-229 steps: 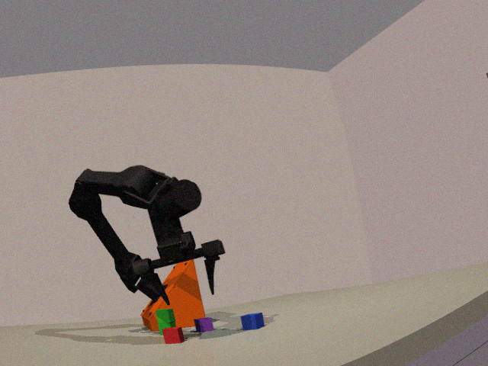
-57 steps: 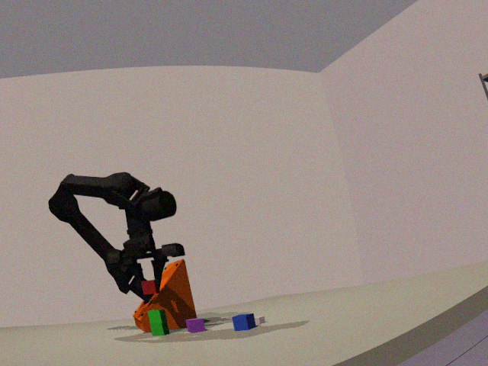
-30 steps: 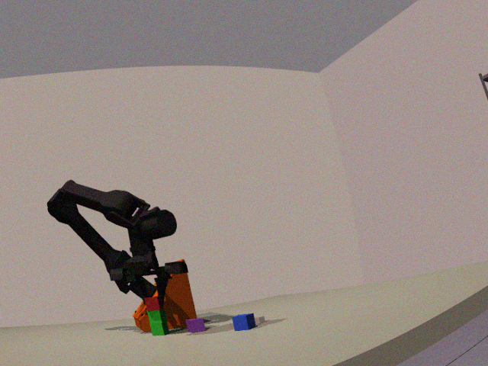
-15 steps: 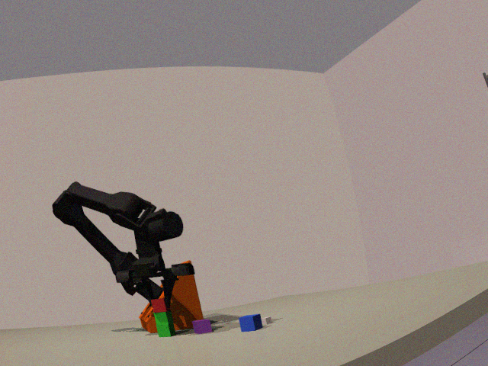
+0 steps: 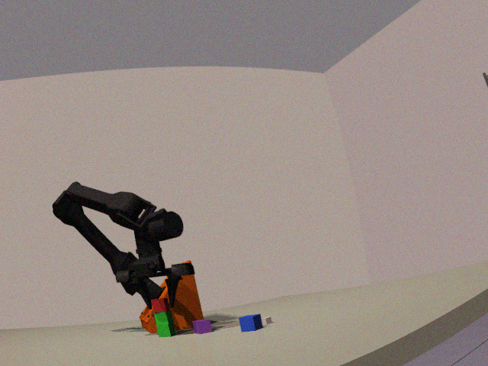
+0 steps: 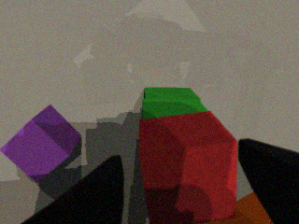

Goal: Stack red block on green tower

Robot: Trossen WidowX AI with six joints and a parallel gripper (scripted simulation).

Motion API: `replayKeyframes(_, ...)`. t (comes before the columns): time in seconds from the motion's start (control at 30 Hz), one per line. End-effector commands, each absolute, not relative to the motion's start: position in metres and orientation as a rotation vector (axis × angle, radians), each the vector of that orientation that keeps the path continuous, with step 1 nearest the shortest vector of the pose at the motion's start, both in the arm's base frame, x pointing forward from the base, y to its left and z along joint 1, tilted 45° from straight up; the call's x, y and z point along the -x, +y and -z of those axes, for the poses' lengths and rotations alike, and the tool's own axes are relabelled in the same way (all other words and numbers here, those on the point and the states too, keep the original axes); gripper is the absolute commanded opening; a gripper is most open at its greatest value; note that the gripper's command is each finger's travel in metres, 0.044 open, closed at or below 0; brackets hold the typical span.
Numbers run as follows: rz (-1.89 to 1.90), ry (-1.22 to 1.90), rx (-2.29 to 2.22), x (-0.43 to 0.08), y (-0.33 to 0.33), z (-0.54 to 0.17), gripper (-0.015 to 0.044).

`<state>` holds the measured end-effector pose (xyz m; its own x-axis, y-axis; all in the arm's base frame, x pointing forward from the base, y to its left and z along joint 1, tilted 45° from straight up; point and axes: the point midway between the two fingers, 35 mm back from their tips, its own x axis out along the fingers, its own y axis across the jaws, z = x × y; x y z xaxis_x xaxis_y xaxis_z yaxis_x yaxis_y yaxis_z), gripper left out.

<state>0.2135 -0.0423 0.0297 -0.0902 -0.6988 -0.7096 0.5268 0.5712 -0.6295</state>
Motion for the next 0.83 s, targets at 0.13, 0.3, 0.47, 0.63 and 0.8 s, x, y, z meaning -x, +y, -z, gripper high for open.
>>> replayKeyframes(0.13,1.030,1.306,0.167,-0.2136,-0.0424,-0.0296,0.0440)
replayKeyframes(0.3,1.030,1.306,0.167,-0.2136,-0.0424,-0.0296,0.0440)
replayKeyframes(0.47,1.030,1.306,0.167,-0.2136,-0.0424,-0.0296,0.0440)
replayKeyframes(0.63,1.030,1.306,0.167,-0.2136,-0.0424,-0.0296,0.0440)
replayKeyframes(0.8,1.030,1.306,0.167,-0.2136,-0.0424,-0.0296,0.0440)
